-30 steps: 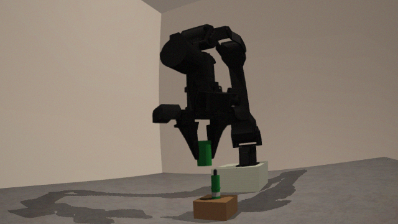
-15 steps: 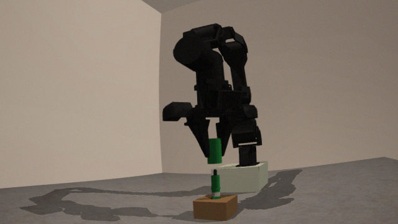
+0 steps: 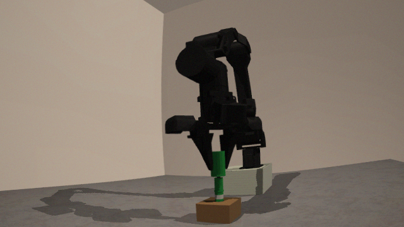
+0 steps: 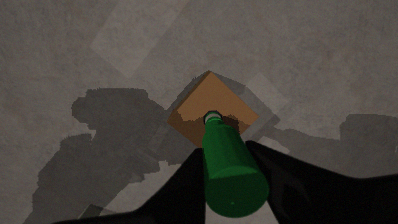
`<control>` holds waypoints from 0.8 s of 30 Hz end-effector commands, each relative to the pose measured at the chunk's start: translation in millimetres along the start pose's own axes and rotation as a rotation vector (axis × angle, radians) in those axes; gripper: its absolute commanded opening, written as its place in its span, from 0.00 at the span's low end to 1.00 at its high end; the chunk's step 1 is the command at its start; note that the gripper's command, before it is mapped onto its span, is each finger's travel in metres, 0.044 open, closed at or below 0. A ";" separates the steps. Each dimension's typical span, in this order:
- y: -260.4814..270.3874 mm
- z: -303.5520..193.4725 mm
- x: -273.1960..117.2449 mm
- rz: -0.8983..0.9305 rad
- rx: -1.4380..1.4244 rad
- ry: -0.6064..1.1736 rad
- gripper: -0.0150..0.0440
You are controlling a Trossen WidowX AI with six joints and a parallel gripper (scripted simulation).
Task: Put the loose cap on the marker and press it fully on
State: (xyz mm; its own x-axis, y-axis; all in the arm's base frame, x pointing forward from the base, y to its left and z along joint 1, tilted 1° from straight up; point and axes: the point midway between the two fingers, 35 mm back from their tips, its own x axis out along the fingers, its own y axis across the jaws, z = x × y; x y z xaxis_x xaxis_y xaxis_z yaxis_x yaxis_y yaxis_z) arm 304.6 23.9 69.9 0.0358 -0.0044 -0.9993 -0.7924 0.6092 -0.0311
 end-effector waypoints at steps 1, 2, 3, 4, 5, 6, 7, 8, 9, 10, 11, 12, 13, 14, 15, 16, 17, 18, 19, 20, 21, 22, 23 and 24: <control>0.2 -0.4 7.3 0.002 0.006 0.002 0.25; 0.2 -0.4 8.9 0.002 0.006 0.002 0.25; 0.3 -0.5 10.5 0.002 0.006 0.002 0.25; 0.3 -0.5 12.1 0.002 0.006 0.002 0.25; 0.3 -0.5 13.7 0.002 0.006 0.002 0.25; 0.4 -0.6 15.3 0.002 0.006 0.002 0.25; 0.4 -0.6 17.0 0.002 0.006 0.002 0.25; 0.5 -0.7 18.6 0.002 0.006 0.002 0.25; 0.5 -0.7 20.2 0.002 0.006 0.002 0.25; 0.6 -0.8 21.8 0.002 0.006 0.002 0.25; 0.7 -0.9 23.4 0.002 0.006 0.002 0.25; 0.8 -1.0 24.9 0.002 0.006 0.002 0.25; 0.9 -1.1 26.5 0.002 0.006 0.003 0.25; 1.0 -1.2 28.1 0.002 0.006 0.003 0.25; 1.1 -1.3 29.7 0.002 0.006 0.003 0.25; 1.1 -1.3 30.9 0.002 0.006 0.003 0.25; 1.2 -1.4 31.7 0.002 0.006 0.003 0.25; 1.2 -1.4 31.9 0.002 0.006 0.003 0.25; 1.2 -1.4 31.9 0.002 0.006 0.003 0.25; 1.2 -1.4 31.9 0.002 0.006 0.003 0.25; 1.2 -1.4 31.8 0.002 0.006 0.003 0.25; 1.2 -1.4 31.8 0.002 0.006 0.003 0.25; 1.2 -1.4 31.8 0.002 0.006 0.003 0.25; 1.2 -1.4 31.8 0.002 0.006 0.003 0.25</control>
State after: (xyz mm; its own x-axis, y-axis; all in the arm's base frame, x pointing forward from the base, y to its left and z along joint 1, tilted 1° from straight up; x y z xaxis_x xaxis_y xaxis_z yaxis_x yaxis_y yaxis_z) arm 303.7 23.4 38.6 0.0315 -0.0057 -0.9995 -0.7919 0.6100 -0.0284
